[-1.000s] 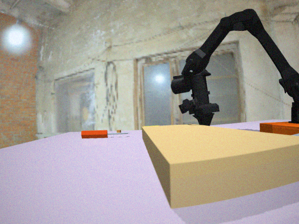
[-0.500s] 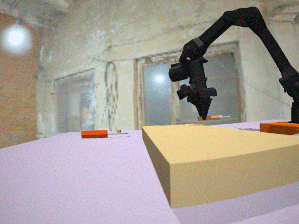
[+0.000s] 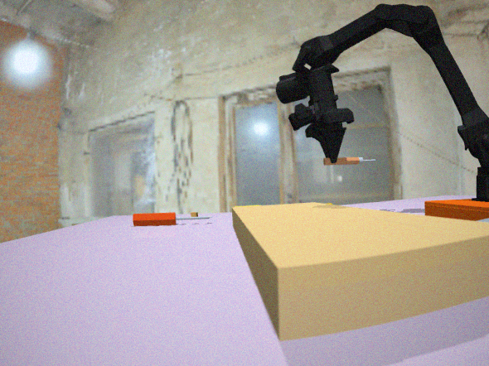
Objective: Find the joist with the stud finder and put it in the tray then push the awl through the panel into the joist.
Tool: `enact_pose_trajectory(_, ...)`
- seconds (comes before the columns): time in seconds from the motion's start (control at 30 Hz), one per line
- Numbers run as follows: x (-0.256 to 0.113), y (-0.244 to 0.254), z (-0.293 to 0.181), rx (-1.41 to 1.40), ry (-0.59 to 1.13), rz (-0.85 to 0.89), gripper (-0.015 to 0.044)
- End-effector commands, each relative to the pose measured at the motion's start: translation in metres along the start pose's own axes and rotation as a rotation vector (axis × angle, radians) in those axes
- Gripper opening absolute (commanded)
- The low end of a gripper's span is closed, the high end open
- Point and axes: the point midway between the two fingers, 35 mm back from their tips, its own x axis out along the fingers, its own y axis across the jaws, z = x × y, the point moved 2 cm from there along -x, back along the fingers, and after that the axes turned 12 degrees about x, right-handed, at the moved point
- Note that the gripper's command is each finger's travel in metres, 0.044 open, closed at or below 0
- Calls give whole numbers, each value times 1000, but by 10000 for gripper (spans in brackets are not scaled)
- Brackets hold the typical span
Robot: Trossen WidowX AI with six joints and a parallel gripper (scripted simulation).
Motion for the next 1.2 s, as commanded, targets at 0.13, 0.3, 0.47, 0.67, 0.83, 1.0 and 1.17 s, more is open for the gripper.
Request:
enact_pose_trajectory(0.13, -11, -2, -2, 63, -73, -144, 0)
enact_pose_trajectory(0.3, -18, -3, -4, 122, -146, -256, 0)
enact_pose_trajectory(0.47, -26, -3, -7, 188, -228, -360, 0)
enact_pose_trajectory(0.67, -37, -3, -12, 277, -338, -473, 0)
enact_pose_trajectory(0.83, -46, -3, -18, 359, -439, -556, 0)
enact_pose_trajectory(1.0, -56, -1, -25, 448, -546, -629, 0)
enact_pose_trajectory(1.17, -64, 1, -34, 543, -660, -690, 0)
